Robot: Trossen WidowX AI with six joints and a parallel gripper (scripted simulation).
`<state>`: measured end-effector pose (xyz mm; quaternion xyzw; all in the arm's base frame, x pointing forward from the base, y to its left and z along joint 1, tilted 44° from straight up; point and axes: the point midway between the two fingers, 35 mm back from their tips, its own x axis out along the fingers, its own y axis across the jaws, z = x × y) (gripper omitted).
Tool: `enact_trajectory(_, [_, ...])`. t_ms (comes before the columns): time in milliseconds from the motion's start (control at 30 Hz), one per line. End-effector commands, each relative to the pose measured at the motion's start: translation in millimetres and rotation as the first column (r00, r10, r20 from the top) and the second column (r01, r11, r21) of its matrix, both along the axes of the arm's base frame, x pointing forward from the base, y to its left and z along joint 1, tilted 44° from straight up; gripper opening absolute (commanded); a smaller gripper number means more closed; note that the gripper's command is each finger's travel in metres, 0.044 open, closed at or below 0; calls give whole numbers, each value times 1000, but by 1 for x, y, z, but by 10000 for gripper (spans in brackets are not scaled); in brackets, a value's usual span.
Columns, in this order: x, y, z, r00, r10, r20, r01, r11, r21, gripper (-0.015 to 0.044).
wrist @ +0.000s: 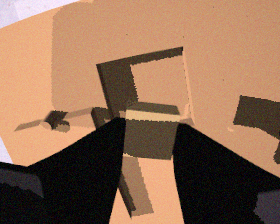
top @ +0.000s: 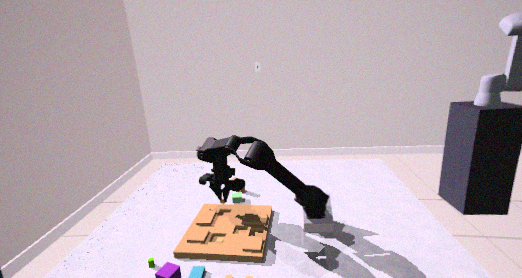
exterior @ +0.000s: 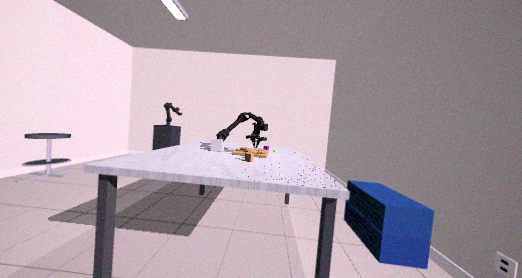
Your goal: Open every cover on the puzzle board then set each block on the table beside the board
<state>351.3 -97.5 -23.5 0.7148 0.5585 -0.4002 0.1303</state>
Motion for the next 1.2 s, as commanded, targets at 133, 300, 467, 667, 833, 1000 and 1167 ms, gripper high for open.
enact_trajectory(133, [-1,-15,16,1000,6,0,-6,1000,-6,80])
enact_trajectory(300, [-2,-24,26,1000,6,0,-6,1000,-6,80])
enact_trajectory(467, [-6,-31,25,1000,5,0,-5,1000,-7,80])
enact_trajectory(667, [-19,-46,12,1000,3,-1,-3,1000,-14,80])
enact_trajectory(833, [-31,-58,2,1000,2,-2,-2,1000,-18,80])
enact_trajectory(1000, [-44,-69,-9,1000,2,-3,-2,1000,-21,80])
enact_trajectory(1167, [-57,-79,-19,1000,2,-4,-2,1000,-22,80])
